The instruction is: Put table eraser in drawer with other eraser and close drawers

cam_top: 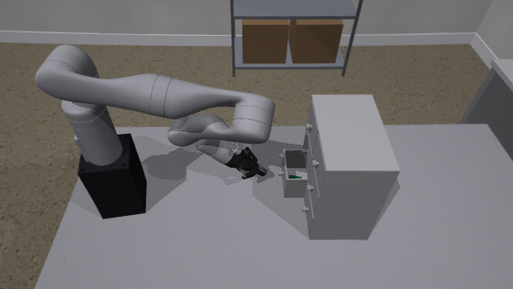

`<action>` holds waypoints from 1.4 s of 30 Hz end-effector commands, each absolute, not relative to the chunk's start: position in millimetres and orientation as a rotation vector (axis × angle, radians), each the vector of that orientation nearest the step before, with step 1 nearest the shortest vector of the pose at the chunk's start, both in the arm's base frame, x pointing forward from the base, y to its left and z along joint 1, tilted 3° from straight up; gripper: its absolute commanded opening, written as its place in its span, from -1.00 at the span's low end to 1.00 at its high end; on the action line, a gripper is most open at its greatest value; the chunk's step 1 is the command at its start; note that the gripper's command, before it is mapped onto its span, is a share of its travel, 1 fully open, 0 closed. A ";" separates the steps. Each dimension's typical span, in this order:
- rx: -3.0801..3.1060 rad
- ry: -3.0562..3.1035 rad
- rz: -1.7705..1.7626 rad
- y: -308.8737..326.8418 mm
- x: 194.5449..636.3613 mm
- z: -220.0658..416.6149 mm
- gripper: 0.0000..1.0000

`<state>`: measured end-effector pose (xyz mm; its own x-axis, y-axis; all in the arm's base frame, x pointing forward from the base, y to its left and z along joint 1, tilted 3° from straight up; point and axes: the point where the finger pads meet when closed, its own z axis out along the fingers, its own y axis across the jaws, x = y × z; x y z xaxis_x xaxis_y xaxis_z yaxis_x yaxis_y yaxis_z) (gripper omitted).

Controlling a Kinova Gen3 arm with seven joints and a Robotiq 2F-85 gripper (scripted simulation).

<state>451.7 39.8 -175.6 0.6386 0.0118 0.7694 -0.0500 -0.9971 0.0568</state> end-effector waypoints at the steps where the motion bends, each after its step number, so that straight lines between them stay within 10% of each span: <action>1: 2.777 -0.032 1.307 39.9 452.2 -174.9 -1.00; 42: 2.777 -0.032 1.307 39.4 462.4 -174.8 -1.00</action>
